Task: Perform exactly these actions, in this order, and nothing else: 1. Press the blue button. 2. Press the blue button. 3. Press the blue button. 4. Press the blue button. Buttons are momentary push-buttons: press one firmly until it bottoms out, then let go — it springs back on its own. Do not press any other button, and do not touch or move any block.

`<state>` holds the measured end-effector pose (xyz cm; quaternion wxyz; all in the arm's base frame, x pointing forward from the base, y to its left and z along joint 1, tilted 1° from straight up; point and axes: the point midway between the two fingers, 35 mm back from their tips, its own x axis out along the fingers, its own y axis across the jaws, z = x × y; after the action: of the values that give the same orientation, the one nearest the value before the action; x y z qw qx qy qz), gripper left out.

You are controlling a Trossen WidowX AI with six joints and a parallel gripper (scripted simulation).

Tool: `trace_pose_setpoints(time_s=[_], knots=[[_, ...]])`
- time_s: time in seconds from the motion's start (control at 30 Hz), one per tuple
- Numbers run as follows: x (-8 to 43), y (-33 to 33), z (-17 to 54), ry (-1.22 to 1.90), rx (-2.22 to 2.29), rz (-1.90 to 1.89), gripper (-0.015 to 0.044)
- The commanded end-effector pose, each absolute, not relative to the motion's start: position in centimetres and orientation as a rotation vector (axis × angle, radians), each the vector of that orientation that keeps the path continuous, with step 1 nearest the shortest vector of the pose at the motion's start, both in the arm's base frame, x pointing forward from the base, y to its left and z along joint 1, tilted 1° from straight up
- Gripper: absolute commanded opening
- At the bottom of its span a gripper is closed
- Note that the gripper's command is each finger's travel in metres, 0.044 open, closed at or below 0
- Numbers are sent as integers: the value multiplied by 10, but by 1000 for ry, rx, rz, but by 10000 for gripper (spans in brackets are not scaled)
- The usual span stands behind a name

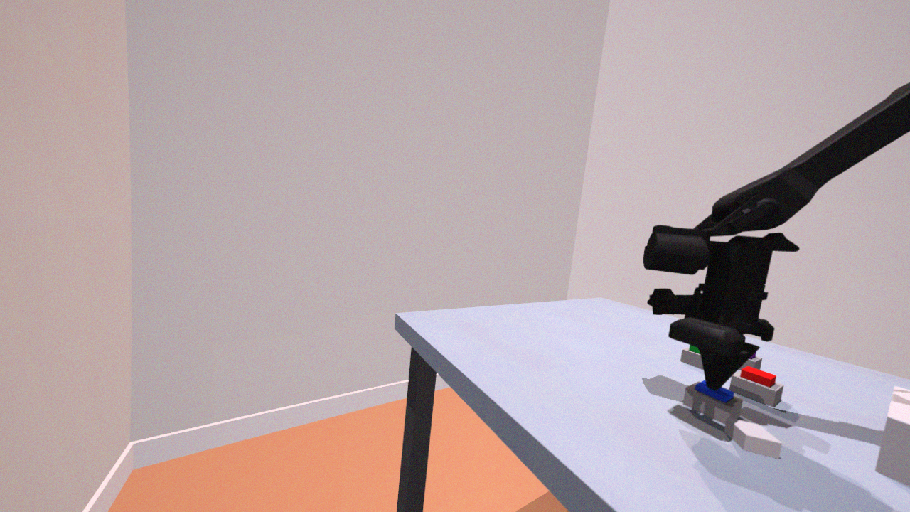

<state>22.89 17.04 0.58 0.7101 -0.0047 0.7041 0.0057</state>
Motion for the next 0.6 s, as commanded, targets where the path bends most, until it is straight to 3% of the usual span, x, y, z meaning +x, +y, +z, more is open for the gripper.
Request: trace_pose_setpoints(time_s=[0.0,0.57], knots=[[228,169,5,1564,-12,5,20],[228,169,35,1564,-12,5,20]])
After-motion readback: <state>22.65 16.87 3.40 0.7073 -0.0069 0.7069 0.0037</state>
